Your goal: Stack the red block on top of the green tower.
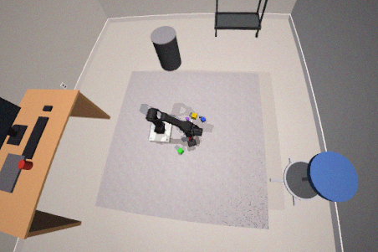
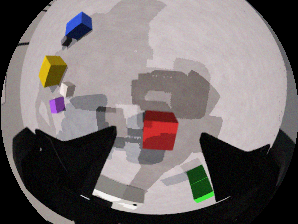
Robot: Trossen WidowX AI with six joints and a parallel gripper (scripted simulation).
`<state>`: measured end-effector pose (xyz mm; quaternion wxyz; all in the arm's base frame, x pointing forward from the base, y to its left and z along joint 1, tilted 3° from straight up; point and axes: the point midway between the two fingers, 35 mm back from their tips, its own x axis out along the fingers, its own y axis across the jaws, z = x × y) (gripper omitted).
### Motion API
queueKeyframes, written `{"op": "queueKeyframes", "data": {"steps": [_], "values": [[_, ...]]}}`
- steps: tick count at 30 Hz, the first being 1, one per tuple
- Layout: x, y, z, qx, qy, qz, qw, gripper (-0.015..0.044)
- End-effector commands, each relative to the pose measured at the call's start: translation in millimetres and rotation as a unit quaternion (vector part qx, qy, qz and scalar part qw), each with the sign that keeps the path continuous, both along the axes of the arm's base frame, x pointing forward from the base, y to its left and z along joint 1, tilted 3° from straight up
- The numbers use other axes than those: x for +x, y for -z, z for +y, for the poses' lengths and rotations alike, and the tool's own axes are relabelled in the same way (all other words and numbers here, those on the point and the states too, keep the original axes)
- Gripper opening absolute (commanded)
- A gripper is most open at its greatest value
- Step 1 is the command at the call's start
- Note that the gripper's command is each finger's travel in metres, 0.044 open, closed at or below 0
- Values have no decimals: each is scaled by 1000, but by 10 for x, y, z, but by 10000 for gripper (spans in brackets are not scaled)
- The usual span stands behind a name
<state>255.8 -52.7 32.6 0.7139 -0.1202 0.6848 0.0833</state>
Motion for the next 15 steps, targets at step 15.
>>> {"op": "queueKeyframes", "data": {"steps": [15], "values": [[-16, 253, -15, -1, 0, 4, 1000, 440]]}}
